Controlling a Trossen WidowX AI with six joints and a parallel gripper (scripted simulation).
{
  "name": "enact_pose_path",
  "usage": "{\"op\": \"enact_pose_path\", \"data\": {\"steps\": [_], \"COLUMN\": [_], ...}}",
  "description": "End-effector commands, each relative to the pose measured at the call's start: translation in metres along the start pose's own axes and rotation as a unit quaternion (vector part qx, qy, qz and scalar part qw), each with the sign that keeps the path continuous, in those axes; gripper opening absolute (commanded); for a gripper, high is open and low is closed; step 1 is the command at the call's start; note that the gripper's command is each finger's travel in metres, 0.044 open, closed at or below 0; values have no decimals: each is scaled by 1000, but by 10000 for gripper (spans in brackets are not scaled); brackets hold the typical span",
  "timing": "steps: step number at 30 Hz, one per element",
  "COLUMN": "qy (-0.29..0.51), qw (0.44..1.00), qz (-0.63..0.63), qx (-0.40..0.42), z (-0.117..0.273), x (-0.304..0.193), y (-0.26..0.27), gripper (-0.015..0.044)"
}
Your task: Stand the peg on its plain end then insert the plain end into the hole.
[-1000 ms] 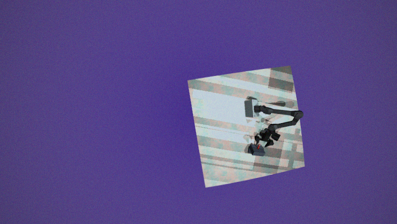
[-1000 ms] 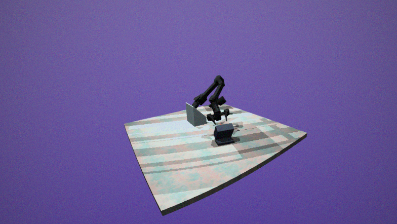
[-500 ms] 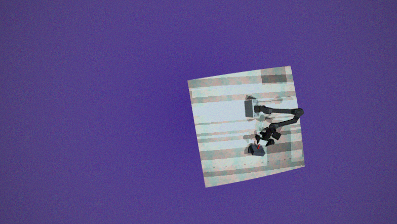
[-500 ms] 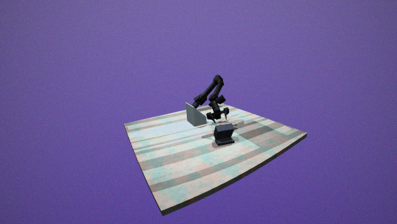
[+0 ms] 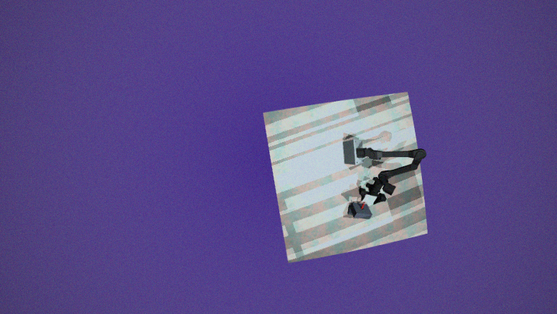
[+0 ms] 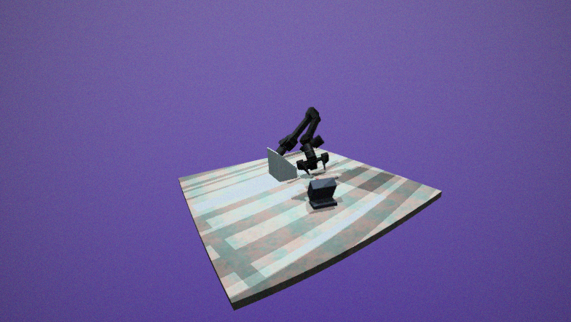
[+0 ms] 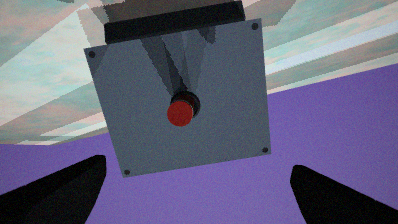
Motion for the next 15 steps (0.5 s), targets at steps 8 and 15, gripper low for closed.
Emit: {"op": "enact_pose_path", "data": {"steps": [8,15], "qy": [0,0], "qw": [1000,1000], "qz": [1,1], "qx": [0,0], "z": [9,15], "x": [0,-1], "y": [0,0], "gripper": [440,440]}}
Point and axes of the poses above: the point midway between the two fingers, 35 mm back from their tips, its own z axis back along the fingers, its own y axis across the jaws, x = y × z, the point moved 7 cm from there along z, back along the fingers, and after that the axes turned 4 degrees about z, right-handed, at the moved point
